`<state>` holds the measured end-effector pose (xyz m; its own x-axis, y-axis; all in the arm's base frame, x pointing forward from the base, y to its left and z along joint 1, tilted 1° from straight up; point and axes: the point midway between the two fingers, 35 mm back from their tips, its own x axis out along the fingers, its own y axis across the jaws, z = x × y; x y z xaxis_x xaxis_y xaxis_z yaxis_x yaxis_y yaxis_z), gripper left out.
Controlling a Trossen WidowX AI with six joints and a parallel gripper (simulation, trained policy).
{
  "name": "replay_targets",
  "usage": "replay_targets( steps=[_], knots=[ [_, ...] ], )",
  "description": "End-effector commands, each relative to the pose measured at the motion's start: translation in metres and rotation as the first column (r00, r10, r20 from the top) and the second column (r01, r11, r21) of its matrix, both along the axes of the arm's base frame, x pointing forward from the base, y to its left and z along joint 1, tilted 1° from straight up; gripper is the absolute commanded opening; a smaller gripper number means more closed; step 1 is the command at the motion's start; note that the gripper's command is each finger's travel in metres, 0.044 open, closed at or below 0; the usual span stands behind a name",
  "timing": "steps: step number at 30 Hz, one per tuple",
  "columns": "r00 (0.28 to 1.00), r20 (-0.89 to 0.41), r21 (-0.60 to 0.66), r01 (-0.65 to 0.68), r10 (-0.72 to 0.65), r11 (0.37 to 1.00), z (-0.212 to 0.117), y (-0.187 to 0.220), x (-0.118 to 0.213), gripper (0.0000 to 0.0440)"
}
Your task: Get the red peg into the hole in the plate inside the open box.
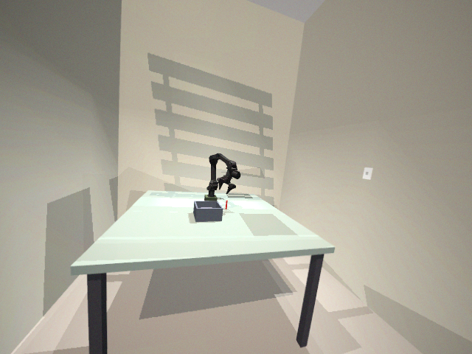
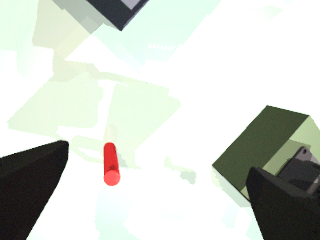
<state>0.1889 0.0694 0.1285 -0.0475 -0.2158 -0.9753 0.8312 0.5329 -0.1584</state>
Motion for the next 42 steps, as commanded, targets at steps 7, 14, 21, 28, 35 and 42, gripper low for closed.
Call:
replay_targets(
  steps=[7, 14, 21, 28, 35, 42],
  knots=[
    [0.989, -0.091, -0.008, -0.115, 0.114, 0.993, -0.039, 0.025, -0.012, 0.044],
    [0.98, -0.097, -0.009, -0.176, 0.175, 0.984, -0.069, 0.036, -0.013, 0.044],
    [0.973, -0.077, -0.01, -0.218, 0.217, 0.976, -0.101, 0.041, -0.012, 0.044],
    [0.968, -0.058, -0.008, -0.247, 0.246, 0.969, -0.13, 0.041, -0.011, 0.0432],
    [0.964, -0.09, -0.012, -0.251, 0.249, 0.968, -0.149, 0.037, -0.016, 0.0264],
    [0.959, -0.137, -0.022, -0.253, 0.247, 0.967, -0.155, 0.034, -0.021, 0.008]
  ],
)
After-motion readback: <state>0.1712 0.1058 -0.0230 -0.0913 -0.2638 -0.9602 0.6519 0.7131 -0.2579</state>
